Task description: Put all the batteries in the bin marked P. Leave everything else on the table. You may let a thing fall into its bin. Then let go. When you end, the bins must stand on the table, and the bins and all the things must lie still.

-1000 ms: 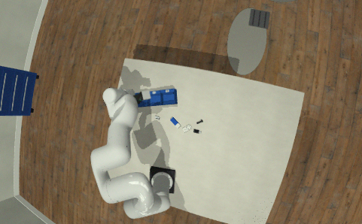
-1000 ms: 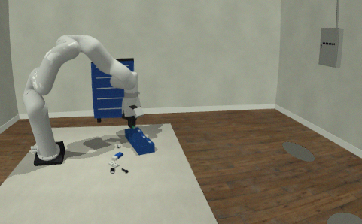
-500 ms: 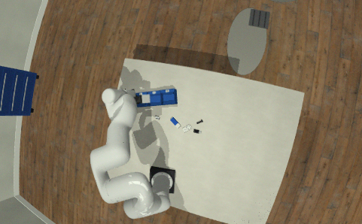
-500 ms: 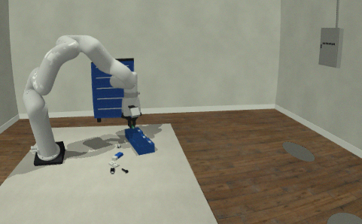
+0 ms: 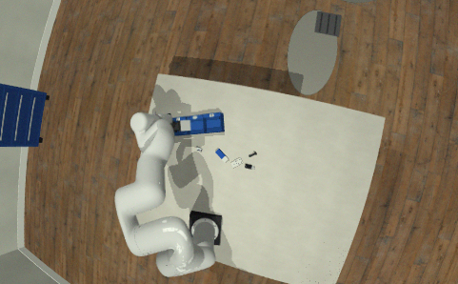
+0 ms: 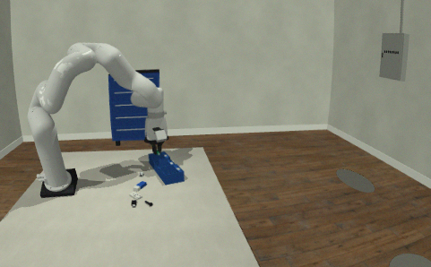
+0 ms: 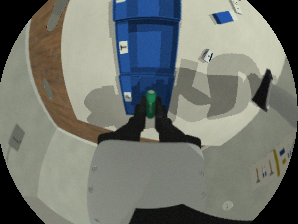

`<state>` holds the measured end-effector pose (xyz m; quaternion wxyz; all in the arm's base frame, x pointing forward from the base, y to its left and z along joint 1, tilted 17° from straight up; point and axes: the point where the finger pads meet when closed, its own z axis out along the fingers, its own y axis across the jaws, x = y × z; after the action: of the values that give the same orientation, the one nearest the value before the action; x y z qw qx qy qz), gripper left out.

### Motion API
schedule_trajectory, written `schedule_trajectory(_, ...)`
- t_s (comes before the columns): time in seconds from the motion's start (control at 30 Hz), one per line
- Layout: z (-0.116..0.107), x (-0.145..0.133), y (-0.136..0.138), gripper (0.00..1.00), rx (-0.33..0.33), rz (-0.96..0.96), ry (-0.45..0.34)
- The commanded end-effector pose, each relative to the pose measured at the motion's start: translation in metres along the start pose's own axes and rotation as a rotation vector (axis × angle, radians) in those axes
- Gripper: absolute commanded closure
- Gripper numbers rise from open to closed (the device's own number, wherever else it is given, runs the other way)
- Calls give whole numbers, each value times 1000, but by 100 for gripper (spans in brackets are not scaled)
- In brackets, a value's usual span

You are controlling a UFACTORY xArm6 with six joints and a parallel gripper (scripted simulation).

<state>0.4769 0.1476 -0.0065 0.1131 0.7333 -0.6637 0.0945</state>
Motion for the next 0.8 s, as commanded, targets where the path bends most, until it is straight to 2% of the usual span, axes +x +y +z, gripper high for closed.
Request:
schedule_trajectory(0.0,7,0,-2,100,5,1,-1)
schedule_trajectory(0.6,40,0,-2,100,5,1,-1)
schedule_trajectory(0.77,41,0,-2,100,5,1,-1)
